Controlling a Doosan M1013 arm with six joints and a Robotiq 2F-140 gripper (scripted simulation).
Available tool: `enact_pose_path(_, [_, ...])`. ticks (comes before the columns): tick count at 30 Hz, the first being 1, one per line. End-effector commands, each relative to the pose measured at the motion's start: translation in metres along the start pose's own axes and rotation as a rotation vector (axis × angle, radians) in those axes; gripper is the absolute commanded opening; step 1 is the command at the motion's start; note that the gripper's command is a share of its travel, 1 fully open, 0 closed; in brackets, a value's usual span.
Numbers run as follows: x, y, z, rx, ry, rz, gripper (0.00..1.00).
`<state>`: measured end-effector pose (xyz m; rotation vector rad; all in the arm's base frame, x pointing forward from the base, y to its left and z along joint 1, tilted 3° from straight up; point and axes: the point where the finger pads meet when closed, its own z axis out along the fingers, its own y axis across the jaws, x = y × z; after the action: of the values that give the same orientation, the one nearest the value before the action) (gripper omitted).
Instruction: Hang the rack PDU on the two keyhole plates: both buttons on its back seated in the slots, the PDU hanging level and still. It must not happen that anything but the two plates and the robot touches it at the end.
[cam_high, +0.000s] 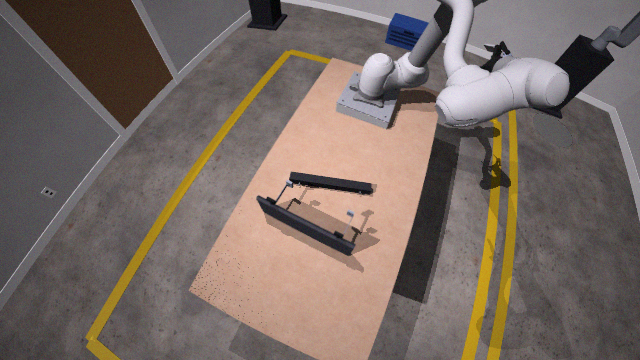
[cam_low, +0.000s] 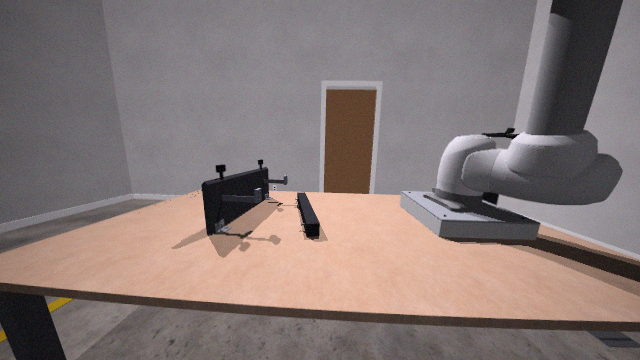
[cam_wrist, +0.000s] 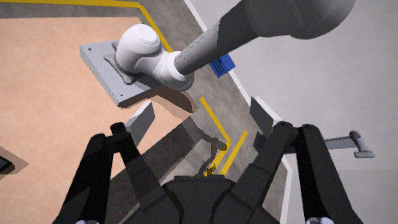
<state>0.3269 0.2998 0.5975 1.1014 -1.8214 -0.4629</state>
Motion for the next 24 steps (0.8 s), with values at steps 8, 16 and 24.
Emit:
enact_pose_path(8, [0.0,0.0,0.0,0.0,0.0,0.0,1.0])
enact_pose_path(16, [0.0,0.0,0.0,0.0,0.0,0.0,1.0])
enact_pose_path(24, [-0.022,-0.054,-0.004,0.001,-0.142,0.243,1.0])
